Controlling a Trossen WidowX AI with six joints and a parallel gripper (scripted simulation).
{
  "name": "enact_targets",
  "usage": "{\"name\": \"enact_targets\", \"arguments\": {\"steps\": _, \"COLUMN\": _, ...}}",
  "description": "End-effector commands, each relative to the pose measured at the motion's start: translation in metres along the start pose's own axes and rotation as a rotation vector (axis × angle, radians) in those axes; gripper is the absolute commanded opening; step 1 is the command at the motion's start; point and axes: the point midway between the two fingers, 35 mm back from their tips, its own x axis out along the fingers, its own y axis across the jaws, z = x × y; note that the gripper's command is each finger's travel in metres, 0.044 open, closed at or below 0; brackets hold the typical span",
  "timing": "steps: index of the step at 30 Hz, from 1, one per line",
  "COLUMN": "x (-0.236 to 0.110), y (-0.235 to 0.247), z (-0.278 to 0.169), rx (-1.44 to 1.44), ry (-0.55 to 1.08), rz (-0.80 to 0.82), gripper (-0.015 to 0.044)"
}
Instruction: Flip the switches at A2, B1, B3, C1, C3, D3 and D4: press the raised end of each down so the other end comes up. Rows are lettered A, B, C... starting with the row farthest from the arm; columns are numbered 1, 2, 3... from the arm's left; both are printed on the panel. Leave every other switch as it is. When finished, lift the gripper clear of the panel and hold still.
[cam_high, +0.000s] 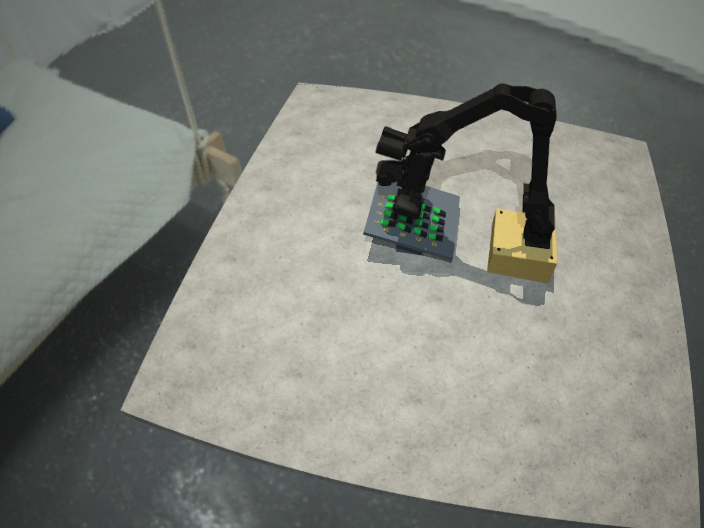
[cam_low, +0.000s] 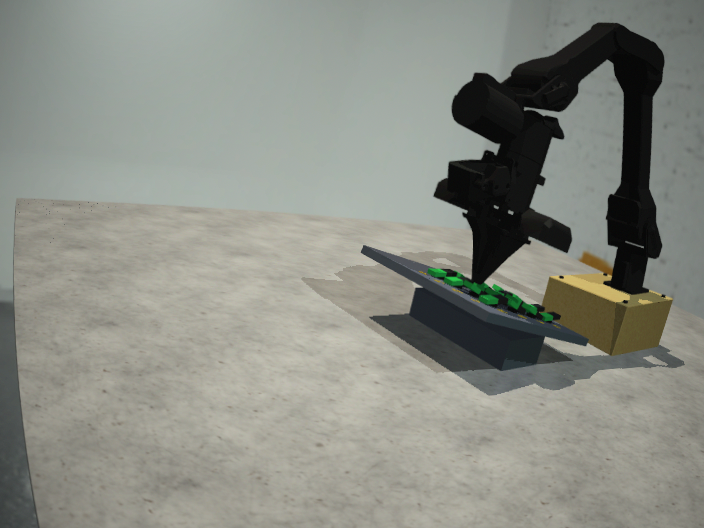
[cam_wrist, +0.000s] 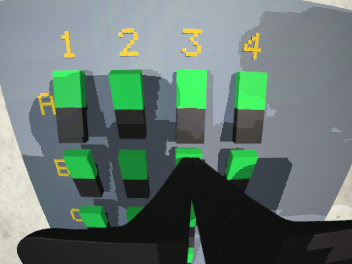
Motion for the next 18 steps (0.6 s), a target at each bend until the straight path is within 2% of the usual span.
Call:
{"name": "enact_targets", "arguments": {"steps": 1, "x": 0.001, "y": 0.001, "z": 0.000, "rx": -0.005, "ry": 0.002, "rz": 0.004, "gripper": 0.0000}}
{"name": "enact_targets", "arguments": {"steps": 14, "x": 0.003, "y": 0.001, "z": 0.000, "rx": -0.005, "ry": 0.002, "rz": 0.004, "gripper": 0.0000}}
{"name": "enact_targets", "arguments": {"steps": 16, "x": -0.008, "y": 0.000, "z": 0.000, "rx": -0.001, "ry": -0.003, "rz": 0.001, "gripper": 0.0000}}
{"name": "enact_targets", "arguments": {"steps": 18, "x": -0.039, "y": 0.000, "z": 0.000, "rx": -0.003, "ry": -0.014, "rz": 0.003, "gripper": 0.0000}}
